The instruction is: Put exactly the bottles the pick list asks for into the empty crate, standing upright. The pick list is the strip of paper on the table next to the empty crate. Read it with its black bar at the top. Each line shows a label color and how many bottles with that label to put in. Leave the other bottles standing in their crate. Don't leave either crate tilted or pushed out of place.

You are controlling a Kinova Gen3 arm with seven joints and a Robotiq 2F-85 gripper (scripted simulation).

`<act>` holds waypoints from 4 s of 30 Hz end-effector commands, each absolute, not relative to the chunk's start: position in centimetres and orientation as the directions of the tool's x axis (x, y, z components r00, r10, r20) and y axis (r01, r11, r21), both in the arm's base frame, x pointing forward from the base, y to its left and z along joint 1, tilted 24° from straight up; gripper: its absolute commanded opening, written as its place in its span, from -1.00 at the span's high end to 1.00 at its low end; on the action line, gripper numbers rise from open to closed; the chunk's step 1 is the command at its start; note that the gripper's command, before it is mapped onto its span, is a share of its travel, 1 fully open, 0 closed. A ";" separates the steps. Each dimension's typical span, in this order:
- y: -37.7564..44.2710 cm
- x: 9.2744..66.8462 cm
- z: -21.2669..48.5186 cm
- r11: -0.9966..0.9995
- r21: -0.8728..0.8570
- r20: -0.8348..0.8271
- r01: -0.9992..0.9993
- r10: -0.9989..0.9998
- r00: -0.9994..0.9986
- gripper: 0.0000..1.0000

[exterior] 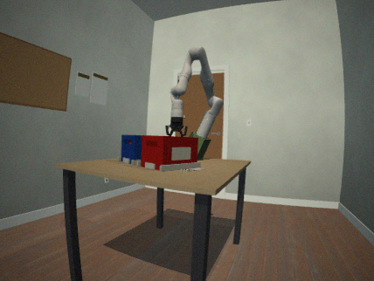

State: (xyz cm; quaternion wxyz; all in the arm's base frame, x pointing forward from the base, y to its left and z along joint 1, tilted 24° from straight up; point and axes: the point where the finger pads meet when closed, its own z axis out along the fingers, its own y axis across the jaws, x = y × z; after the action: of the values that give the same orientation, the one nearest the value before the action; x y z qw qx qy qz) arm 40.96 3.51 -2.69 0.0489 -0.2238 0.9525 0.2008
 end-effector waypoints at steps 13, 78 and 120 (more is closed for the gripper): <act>2.3 41.0 0.0 0.820 0.359 -0.184 -0.446 -0.406 -0.895 -0.34; -15.0 47.1 -1.4 0.820 0.359 -0.184 -0.446 -0.406 -0.895 -0.34; -25.3 51.5 -6.5 0.820 0.359 -0.184 -0.446 -0.406 -0.895 -0.34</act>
State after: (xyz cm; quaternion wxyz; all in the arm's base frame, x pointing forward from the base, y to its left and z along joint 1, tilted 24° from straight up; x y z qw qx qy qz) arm 51.39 -25.33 -6.45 0.0487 -0.2238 0.9525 0.2007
